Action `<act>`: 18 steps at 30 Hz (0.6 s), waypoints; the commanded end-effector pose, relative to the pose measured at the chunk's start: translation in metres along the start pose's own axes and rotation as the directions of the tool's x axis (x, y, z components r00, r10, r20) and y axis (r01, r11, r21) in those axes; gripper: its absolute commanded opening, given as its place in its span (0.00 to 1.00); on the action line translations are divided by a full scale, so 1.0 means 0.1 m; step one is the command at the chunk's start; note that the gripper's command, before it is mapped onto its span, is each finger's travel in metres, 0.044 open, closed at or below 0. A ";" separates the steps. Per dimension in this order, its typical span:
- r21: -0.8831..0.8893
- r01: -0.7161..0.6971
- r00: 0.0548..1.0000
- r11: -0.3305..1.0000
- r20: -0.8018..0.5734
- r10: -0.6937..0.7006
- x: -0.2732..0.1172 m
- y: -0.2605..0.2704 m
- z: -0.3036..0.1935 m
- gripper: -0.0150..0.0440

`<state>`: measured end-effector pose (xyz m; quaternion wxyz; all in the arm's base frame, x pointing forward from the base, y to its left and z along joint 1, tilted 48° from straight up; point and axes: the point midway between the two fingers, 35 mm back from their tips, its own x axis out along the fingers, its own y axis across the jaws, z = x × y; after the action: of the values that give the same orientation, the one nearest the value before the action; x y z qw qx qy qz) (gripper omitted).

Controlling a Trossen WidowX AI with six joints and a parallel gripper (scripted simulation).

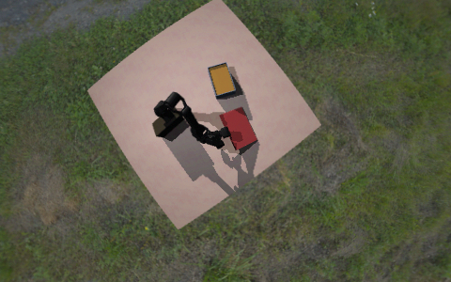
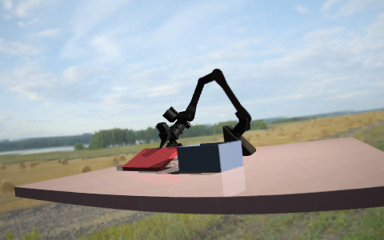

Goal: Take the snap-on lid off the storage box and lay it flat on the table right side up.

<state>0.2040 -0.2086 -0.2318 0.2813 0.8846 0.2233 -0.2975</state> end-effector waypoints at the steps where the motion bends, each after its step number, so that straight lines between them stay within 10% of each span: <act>1: 0.018 0.021 1.000 1.000 -0.004 -0.021 0.05 -0.11 -0.03 0.25; 14: 0.019 0.021 1.000 1.000 -0.005 -0.021 0.12 -0.19 -0.03 0.25; 18: 0.018 0.021 1.000 1.000 -0.005 -0.021 0.08 -0.10 -0.01 0.43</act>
<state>0.2039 -0.1959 -0.2404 0.2719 0.8860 0.2288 -0.2979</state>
